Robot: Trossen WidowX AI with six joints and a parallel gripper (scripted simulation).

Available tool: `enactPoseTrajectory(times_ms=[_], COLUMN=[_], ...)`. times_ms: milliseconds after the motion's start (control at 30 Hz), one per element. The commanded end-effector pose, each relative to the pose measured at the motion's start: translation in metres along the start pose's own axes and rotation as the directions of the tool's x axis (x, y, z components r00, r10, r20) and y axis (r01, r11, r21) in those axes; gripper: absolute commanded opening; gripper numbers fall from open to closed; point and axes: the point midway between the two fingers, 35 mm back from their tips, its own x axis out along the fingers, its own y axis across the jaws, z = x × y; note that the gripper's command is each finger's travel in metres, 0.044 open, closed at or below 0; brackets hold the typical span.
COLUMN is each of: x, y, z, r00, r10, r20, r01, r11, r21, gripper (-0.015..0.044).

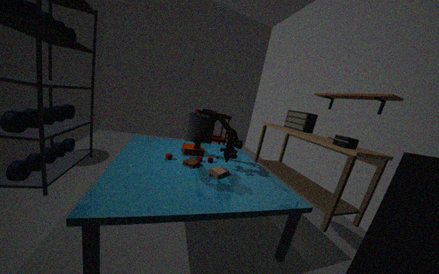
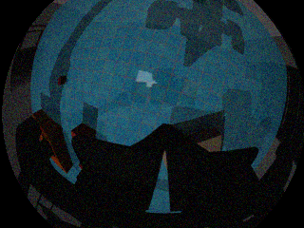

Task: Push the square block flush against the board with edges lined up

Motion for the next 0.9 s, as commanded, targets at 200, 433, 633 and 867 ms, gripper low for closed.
enactPoseTrajectory(times_ms=[200, 433, 633, 867], x=[0.0003, 0.0002, 0.0002, 0.0002], y=[0.0, -0.0003, -0.0005, -0.0007], z=[-0.0041, -0.0065, -0.0085, -0.011], r00=[1.0, 1.0, 1.0, 1.0], r10=[0.002, 0.002, 0.002, 0.002], r20=[-0.002, -0.002, -0.002, -0.003], r01=[-0.002, -0.001, 0.0, 0.001], r11=[0.949, 0.846, 0.717, 0.529], r21=[0.315, 0.534, 0.697, 0.848], gripper=[0.0, 0.0, 0.0, 0.0])
